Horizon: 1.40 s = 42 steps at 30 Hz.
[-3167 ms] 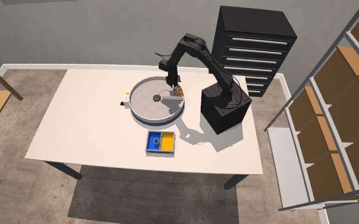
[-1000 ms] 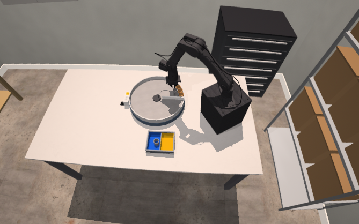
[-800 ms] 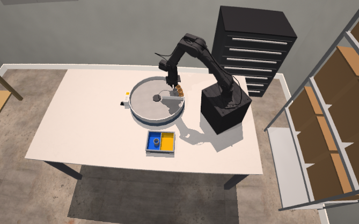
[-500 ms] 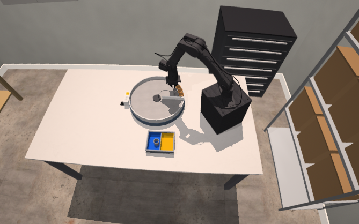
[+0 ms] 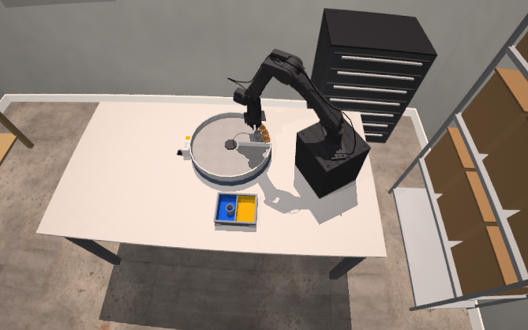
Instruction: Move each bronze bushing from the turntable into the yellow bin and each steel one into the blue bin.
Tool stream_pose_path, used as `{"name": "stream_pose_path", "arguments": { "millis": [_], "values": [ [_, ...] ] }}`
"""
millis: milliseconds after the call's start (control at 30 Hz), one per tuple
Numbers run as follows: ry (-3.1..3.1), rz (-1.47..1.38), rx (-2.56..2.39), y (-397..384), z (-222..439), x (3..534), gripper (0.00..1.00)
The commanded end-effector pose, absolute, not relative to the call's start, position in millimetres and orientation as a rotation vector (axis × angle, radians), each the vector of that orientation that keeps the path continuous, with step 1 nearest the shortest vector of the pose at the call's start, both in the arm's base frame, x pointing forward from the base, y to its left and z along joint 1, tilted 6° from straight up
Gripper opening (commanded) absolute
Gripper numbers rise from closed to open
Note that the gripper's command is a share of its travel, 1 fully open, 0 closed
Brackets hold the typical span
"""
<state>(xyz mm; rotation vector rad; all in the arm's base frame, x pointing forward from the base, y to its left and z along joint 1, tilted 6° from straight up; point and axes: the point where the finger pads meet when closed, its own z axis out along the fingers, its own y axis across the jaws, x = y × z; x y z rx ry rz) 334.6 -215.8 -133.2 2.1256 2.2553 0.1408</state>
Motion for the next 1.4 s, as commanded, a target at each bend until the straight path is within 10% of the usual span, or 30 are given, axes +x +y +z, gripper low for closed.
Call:
{"name": "stream_pose_path", "arguments": {
  "millis": [0, 1367],
  "values": [
    [2.239, 0.138, 2.130, -222.4, -128.6, 331.8, 0.14],
    [2.245, 0.137, 2.129, -219.9, -129.4, 329.8, 0.14]
  ]
}}
